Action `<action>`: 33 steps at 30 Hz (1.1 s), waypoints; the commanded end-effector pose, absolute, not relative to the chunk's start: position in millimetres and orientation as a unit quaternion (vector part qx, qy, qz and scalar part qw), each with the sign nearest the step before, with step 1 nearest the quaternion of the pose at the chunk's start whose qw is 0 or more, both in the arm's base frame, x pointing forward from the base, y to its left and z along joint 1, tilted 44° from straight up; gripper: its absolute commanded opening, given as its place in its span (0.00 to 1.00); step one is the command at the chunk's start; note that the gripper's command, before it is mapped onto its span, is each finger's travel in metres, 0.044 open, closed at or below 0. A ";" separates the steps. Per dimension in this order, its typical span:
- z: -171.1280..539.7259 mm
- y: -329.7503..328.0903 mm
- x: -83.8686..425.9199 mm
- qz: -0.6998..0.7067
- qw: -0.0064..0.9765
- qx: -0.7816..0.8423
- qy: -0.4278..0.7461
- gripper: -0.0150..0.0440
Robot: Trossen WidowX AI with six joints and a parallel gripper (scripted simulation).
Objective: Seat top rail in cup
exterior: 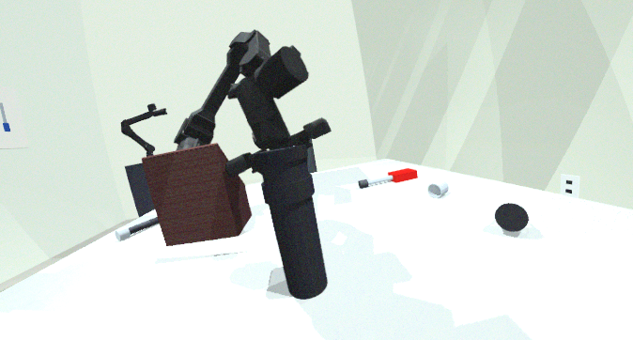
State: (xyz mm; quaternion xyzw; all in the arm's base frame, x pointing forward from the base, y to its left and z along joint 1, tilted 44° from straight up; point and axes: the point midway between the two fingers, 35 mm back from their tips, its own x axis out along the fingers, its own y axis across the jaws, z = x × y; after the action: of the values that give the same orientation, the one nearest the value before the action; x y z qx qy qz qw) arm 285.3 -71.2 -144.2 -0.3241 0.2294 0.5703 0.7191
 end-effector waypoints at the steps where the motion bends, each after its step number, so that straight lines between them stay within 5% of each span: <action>1: -144.2 -71.2 285.4 0.570 0.719 -0.324 0.230 0.25; 19: -123.8 -71.3 286.1 0.570 0.720 -0.323 0.230 1.00; 33: -87.9 -69.7 284.4 0.570 0.721 -0.321 0.229 1.00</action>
State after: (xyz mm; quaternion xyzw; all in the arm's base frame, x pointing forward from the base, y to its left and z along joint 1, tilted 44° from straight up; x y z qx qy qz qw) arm 287.9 -72.7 -90.2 -0.3284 0.2281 0.5680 0.7194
